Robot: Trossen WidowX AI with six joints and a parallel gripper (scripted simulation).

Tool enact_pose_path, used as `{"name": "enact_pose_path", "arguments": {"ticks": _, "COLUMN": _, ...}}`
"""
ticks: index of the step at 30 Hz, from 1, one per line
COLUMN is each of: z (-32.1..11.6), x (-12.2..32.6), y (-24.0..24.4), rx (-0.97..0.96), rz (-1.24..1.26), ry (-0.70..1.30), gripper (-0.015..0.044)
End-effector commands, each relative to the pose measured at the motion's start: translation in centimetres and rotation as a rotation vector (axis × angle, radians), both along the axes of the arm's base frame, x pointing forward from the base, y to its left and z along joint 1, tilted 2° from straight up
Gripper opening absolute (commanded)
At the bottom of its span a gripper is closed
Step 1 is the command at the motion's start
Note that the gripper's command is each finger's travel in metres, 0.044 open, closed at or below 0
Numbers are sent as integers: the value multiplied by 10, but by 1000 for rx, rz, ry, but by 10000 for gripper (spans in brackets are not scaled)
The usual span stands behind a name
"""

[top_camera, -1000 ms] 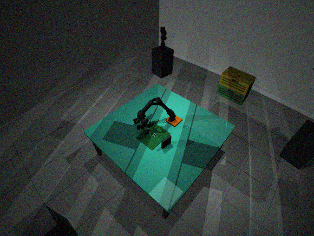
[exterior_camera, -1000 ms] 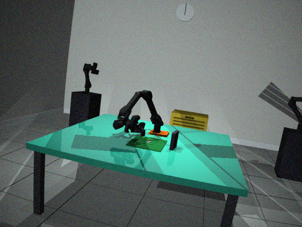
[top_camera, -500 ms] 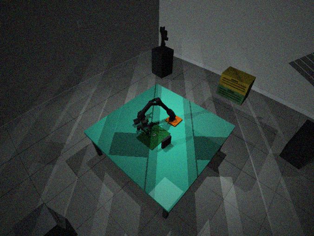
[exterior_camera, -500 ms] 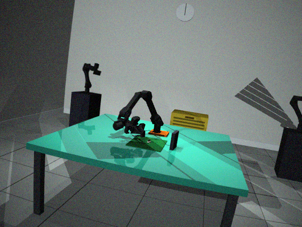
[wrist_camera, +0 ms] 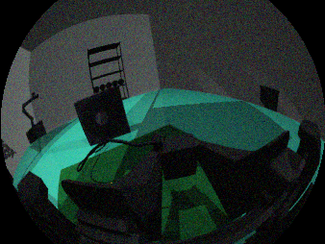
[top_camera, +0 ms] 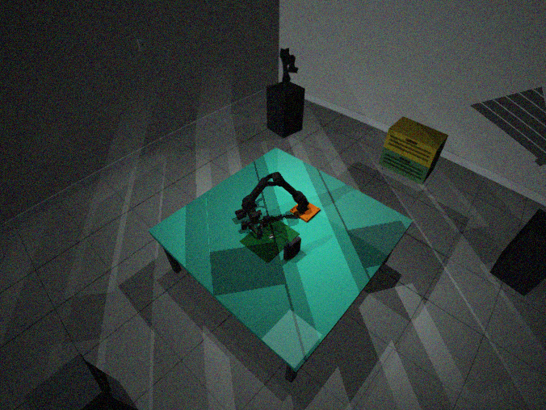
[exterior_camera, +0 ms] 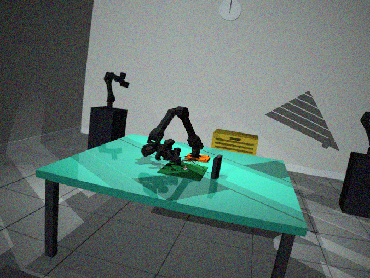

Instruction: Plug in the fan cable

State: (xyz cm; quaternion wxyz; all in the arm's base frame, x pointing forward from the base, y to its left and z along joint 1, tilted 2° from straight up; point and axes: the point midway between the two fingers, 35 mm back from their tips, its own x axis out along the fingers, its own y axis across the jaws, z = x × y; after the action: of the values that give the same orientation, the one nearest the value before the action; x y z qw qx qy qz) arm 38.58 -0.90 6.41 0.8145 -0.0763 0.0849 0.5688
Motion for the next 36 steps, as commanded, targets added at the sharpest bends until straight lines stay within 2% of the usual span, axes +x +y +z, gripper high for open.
{"name": "enact_pose_path", "arguments": {"ticks": 1, "z": -4, "x": 0, "y": 0, "rx": 1, "rz": 0, "ry": 1, "gripper": 0}}
{"name": "enact_pose_path", "arguments": {"ticks": 36, "z": -31, "x": 0, "y": -1, "rx": 1, "rz": 0, "ry": 2, "gripper": 0}}
